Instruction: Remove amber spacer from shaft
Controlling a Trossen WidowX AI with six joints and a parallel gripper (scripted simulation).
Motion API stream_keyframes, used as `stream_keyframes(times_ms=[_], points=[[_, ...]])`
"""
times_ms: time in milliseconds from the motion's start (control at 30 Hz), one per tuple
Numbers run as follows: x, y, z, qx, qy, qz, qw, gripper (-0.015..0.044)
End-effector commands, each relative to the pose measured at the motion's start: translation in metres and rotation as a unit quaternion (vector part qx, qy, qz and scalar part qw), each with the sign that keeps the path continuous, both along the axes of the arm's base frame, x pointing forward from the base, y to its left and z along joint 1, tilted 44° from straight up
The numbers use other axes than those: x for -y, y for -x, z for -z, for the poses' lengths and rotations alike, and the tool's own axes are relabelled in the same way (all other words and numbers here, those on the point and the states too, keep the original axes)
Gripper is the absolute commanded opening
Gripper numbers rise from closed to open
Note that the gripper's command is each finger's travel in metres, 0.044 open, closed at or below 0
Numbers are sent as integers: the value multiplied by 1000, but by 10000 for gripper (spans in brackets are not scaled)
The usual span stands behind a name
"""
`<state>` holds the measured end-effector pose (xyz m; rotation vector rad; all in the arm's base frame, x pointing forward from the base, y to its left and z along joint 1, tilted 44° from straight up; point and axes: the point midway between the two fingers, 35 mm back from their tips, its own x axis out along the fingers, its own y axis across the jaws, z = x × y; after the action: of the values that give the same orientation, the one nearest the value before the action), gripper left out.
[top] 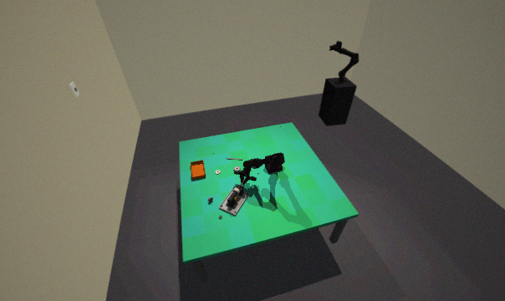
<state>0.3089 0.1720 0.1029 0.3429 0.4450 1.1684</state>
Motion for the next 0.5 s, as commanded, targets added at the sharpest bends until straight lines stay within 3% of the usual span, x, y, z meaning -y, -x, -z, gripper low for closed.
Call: stream_keyframes(times_ms=[0,467], points=[[-1,-3,-3,3,-1,2,1000,0],[-3,-5,-5,3,-1,2,1000,0]])
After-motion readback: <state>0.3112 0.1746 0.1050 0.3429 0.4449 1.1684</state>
